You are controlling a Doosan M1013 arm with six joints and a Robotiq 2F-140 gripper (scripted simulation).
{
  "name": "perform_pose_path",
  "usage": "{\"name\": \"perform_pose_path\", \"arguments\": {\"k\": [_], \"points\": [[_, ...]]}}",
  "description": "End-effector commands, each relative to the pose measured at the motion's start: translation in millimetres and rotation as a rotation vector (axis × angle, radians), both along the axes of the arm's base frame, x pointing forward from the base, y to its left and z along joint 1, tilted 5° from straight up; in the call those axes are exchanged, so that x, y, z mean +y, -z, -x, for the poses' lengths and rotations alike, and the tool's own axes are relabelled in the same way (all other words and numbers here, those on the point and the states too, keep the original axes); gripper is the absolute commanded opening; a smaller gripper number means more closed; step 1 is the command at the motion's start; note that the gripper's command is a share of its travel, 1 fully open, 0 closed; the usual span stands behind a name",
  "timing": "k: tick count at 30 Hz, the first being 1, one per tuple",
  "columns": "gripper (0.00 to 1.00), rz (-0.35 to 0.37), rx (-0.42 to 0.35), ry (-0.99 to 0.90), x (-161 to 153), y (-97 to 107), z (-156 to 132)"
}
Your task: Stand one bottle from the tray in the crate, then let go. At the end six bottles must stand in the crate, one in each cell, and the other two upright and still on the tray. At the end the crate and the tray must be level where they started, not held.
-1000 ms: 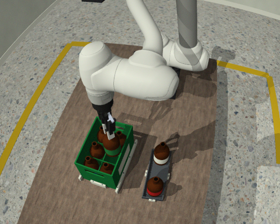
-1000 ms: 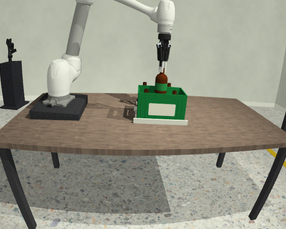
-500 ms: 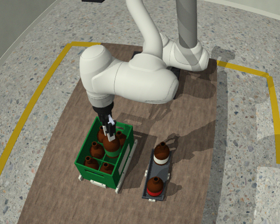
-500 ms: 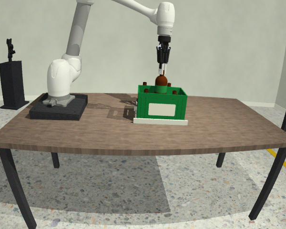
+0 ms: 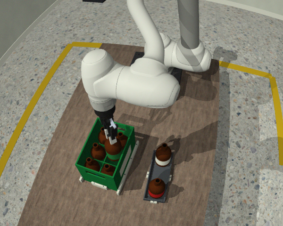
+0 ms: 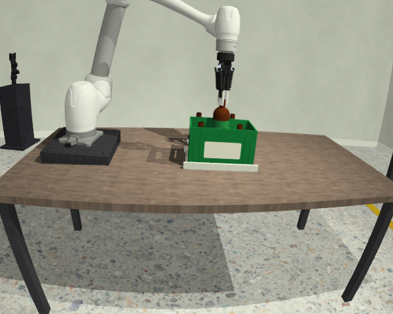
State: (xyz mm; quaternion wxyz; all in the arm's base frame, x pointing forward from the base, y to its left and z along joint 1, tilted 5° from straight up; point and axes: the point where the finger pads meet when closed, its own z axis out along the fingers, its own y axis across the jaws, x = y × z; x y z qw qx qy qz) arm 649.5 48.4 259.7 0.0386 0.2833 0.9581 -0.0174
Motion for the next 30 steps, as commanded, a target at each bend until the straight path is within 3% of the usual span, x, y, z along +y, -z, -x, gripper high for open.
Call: {"name": "perform_pose_path", "arguments": {"k": [1,30], "points": [[0.00,0.000,0.000,0.000,-0.1,2.1,-0.1],[0.00,0.000,0.000,0.000,-0.4,7.8,-0.5]]}}
